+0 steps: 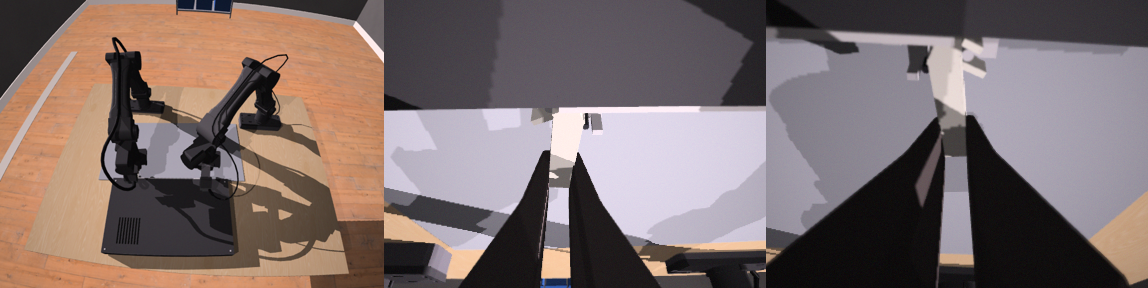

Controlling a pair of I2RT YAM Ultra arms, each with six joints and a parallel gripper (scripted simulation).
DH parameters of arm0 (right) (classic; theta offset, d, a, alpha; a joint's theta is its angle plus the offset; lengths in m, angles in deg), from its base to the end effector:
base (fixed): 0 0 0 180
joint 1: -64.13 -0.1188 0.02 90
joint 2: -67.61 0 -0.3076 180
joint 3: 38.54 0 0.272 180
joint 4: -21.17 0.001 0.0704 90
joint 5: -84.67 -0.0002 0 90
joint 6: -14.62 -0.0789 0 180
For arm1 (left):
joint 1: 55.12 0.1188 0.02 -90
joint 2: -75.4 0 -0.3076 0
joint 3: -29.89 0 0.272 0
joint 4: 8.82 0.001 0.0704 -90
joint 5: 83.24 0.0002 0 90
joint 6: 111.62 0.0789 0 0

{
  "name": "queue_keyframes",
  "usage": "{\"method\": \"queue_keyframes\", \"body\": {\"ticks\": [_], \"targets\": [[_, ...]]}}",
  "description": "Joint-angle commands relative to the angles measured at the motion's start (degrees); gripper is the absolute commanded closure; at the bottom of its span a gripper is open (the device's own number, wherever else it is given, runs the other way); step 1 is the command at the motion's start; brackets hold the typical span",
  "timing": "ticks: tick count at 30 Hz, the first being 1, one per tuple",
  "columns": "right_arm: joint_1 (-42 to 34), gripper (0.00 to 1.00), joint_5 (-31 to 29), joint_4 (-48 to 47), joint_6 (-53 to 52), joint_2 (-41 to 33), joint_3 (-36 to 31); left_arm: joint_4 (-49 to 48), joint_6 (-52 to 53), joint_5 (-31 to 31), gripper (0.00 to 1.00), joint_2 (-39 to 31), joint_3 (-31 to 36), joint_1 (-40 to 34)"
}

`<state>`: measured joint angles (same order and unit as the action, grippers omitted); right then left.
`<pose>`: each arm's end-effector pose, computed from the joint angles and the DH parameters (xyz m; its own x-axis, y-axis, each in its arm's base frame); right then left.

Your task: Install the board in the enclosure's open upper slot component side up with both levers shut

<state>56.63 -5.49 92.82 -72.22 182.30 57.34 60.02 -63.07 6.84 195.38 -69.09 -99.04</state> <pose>0.4010 0.0536 0.1613 -0.9827 -0.1850 0.0082 -0.1850 0.9827 -0.0023 0.3088 -0.2961 0.1385 -0.9991 0.0431 -0.0012 0.0431 0.9991 -0.0029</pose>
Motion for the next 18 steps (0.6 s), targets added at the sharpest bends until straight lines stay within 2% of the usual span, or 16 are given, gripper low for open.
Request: {"method": "queue_keyframes", "body": {"ticks": [1,18], "targets": [[-0.5,0.97,0.9,-0.6,-4.8,-0.8,-0.3,1.8,-4.2,-0.1,0.97,0.4,-2.1,-0.1],[-0.6,0.97,0.6,-0.6,-6.7,-0.7,-0.1,2.2,-5.6,0.0,0.97,0.9,-2.9,-0.1]]}}
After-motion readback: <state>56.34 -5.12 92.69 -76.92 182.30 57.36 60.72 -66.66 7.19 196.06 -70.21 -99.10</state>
